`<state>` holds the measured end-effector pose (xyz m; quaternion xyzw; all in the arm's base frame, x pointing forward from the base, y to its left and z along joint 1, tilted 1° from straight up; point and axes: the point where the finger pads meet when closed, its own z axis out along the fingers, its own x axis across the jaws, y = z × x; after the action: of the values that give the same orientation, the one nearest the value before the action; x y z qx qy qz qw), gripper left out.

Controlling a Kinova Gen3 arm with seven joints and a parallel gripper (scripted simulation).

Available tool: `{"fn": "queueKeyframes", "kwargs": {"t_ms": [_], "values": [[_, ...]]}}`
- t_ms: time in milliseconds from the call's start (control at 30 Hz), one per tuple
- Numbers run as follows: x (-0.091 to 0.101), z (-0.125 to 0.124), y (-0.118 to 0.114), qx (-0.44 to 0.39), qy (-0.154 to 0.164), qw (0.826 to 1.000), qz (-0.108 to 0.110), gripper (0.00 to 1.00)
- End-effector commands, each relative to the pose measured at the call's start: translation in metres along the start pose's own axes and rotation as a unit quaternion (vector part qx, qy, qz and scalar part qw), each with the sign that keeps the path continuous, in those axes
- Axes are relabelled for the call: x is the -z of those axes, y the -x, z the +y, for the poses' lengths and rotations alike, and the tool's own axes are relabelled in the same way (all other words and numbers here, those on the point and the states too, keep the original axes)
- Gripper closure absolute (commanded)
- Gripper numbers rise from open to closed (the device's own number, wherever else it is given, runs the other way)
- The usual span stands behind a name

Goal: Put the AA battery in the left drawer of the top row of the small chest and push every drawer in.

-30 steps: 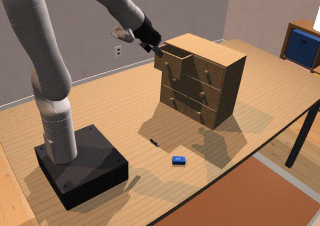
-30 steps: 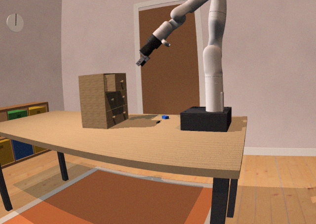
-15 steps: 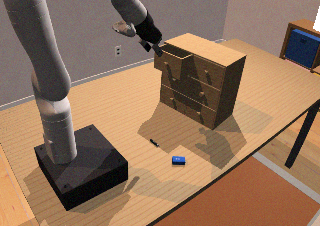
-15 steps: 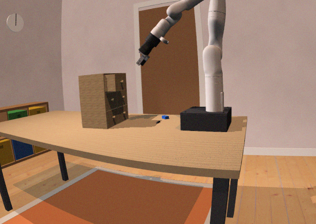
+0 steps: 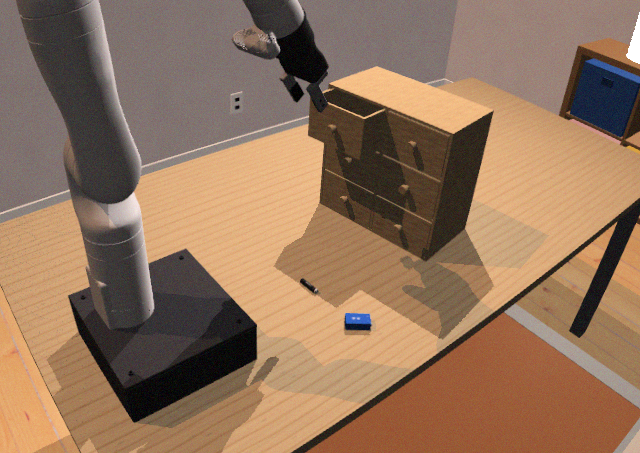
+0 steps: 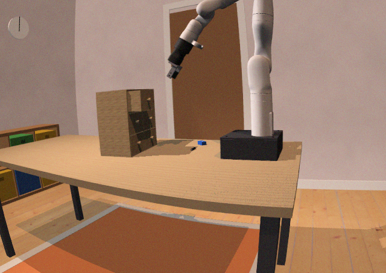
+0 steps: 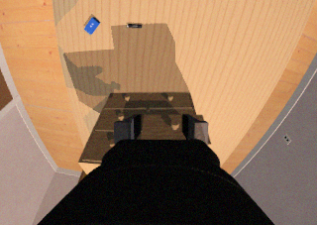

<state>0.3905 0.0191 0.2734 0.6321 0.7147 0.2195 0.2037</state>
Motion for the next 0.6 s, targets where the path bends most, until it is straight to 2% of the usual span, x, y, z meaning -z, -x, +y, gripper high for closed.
{"fn": "queueKeyframes", "kwargs": {"t_ms": [0, 567], "values": [[-0.0005, 0.0023, 0.0008, -0.001, -0.019, 1.0, -0.002, 0.0], [0.0063, 0.0068, 0.0012, -0.001, -0.106, 0.994, -0.003, 0.0]]}}
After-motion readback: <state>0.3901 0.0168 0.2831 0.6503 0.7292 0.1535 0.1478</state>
